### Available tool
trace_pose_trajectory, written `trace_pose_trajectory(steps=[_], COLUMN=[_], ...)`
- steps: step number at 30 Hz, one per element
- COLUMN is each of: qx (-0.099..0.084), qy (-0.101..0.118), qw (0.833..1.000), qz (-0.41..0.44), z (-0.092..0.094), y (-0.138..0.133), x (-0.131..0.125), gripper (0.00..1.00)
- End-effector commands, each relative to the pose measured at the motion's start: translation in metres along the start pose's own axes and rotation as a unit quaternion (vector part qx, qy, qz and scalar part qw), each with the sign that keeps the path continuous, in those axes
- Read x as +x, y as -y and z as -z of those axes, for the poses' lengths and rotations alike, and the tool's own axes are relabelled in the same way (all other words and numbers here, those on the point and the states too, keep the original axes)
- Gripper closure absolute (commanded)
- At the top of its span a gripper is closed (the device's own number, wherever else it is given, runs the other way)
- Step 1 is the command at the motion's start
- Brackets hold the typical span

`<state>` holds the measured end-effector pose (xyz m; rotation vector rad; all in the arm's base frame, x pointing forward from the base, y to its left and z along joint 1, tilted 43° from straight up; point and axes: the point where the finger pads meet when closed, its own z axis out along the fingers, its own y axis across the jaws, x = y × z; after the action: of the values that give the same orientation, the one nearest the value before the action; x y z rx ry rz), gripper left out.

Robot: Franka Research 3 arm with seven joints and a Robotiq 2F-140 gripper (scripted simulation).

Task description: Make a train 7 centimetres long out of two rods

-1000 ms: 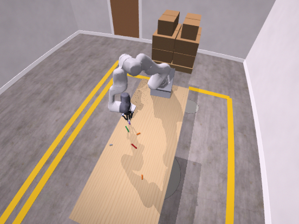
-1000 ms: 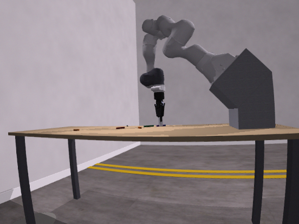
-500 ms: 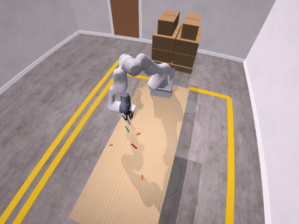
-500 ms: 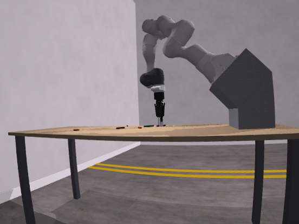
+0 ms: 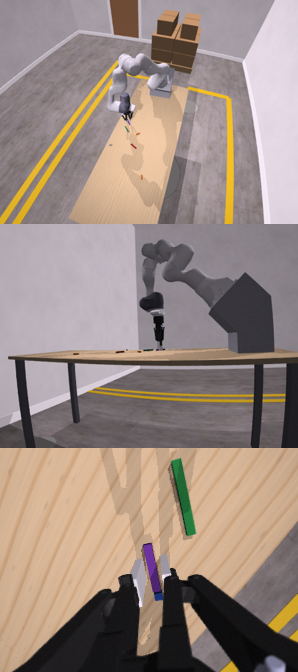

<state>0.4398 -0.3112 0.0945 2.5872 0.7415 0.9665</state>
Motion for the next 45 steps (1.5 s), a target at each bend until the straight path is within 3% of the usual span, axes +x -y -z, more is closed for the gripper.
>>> trace_pose_trajectory(steps=[1, 45], qx=[0.000, 0.000], qy=[0.000, 0.000], qw=[1.000, 1.000], qz=[-0.002, -0.002], z=[0.002, 0.084], y=[0.000, 0.000], x=[0.000, 0.000], gripper=[0.77, 0.77])
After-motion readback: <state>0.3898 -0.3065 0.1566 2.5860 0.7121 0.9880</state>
